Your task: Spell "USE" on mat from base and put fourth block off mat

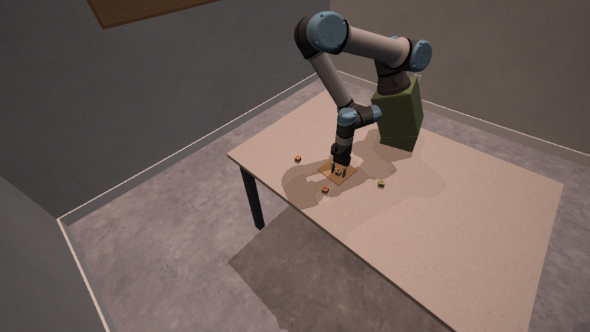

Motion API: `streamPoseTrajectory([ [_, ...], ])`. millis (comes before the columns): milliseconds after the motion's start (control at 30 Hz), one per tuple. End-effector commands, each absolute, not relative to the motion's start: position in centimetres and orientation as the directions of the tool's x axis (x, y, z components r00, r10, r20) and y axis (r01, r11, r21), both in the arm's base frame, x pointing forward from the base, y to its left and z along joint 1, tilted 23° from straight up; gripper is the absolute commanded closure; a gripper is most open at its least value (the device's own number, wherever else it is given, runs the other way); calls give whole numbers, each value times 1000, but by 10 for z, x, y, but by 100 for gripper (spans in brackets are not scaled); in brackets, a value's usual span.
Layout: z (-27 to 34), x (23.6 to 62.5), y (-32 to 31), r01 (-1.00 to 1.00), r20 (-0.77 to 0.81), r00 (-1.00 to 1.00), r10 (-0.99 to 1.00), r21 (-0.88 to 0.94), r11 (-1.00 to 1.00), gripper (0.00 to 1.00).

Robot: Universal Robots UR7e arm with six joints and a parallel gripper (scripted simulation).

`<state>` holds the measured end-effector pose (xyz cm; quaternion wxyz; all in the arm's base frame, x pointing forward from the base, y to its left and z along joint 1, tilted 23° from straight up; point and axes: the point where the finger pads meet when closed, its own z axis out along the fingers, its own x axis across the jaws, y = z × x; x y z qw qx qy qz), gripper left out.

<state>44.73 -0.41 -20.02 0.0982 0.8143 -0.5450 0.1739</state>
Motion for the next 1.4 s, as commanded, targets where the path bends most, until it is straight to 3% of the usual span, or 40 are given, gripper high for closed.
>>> streamPoseTrajectory([
  [0,-200,448,-4,-922,391,345,-853,-31,-387,0],
  [933,-200,448,-4,-922,391,345,-853,-31,-387,0],
  [967,-200,448,-4,-922,391,345,-853,-31,-387,21],
  [1367,-200,448,-4,-922,391,345,-853,-31,-387,21],
])
